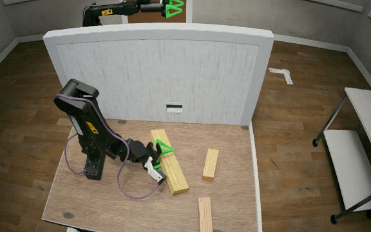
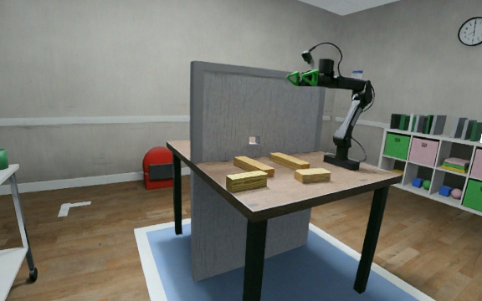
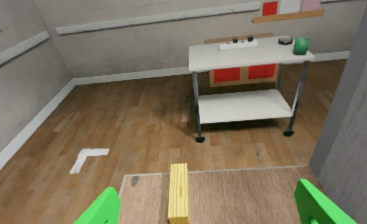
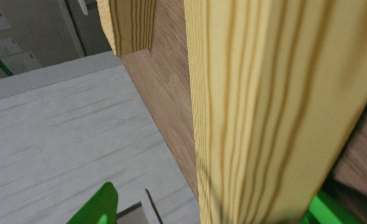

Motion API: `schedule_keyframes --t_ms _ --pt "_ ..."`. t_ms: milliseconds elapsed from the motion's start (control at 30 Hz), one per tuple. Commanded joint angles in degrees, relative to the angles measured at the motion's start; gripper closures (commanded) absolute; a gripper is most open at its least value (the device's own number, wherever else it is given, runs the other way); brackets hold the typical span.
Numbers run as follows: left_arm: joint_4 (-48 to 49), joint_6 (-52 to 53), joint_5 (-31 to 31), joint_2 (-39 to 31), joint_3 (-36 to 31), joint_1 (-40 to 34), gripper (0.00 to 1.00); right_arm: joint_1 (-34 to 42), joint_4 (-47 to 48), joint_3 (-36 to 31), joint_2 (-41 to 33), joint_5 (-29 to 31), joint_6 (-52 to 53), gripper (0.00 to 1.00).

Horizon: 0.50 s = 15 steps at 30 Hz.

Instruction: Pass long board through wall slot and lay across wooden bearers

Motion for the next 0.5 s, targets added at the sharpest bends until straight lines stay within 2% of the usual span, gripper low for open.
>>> schedule_keyframes --t_ms 0,400,467 --pt "1.1 -0.4 -0.2 -0.6 2.5 0.3 0.0 -0.2 5.2 2.4 0.2 -1.3 -0.1 0.0" --pt "1.1 -0.4 -0.2 -0.6 2.5 0.3 0.0 -0.2 4.5 2.4 0.4 -1.3 -0.1 0.0" --pt "1.1 -0.4 -0.2 -0.6 2.5 0.3 0.0 -0.8 4.7 1.7 -1.9 -1.3 -1.0 0.0"
